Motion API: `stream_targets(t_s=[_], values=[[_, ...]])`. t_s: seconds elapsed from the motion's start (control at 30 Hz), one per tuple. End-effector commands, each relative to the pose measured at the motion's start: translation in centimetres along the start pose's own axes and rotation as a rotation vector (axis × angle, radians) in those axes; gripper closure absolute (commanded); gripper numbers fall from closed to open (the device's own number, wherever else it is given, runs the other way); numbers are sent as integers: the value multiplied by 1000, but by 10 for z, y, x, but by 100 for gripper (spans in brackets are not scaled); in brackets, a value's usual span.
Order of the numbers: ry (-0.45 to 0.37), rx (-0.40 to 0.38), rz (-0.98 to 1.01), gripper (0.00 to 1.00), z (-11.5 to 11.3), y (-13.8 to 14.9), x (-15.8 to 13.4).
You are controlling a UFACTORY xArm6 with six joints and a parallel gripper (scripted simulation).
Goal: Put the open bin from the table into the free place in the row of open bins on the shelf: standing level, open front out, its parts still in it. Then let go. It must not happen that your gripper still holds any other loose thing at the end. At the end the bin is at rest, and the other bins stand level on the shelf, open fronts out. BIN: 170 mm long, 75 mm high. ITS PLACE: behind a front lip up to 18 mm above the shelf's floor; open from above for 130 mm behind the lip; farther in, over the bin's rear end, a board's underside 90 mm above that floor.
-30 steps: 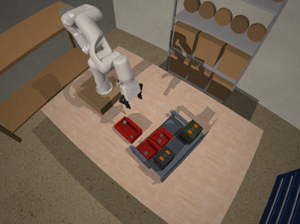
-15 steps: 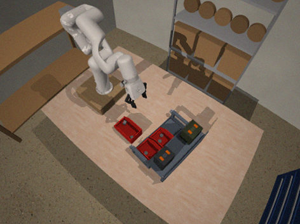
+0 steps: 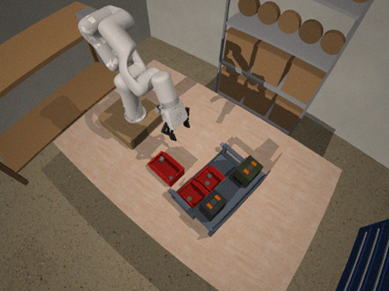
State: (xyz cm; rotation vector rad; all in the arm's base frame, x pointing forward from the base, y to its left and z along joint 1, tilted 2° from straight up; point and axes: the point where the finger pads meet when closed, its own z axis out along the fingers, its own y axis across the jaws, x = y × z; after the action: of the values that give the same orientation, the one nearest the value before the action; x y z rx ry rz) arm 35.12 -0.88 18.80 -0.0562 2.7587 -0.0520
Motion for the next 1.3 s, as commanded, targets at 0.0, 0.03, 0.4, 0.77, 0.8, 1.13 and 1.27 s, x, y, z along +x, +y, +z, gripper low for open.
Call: stream_targets(t_s=[0.0, 0.03, 0.4, 0.77, 0.8, 1.13, 1.27], values=[[-4, 0, 0, 0, -2, -3, 1], [-4, 0, 0, 0, -2, -4, 1], [-4, 0, 0, 0, -2, -5, 2], [-4, 0, 0, 0, -3, -7, 4], [-4, 0, 0, 0, -3, -7, 4], [-4, 0, 0, 0, -3, -8, 4], [-4, 0, 0, 0, -3, -8, 5]])
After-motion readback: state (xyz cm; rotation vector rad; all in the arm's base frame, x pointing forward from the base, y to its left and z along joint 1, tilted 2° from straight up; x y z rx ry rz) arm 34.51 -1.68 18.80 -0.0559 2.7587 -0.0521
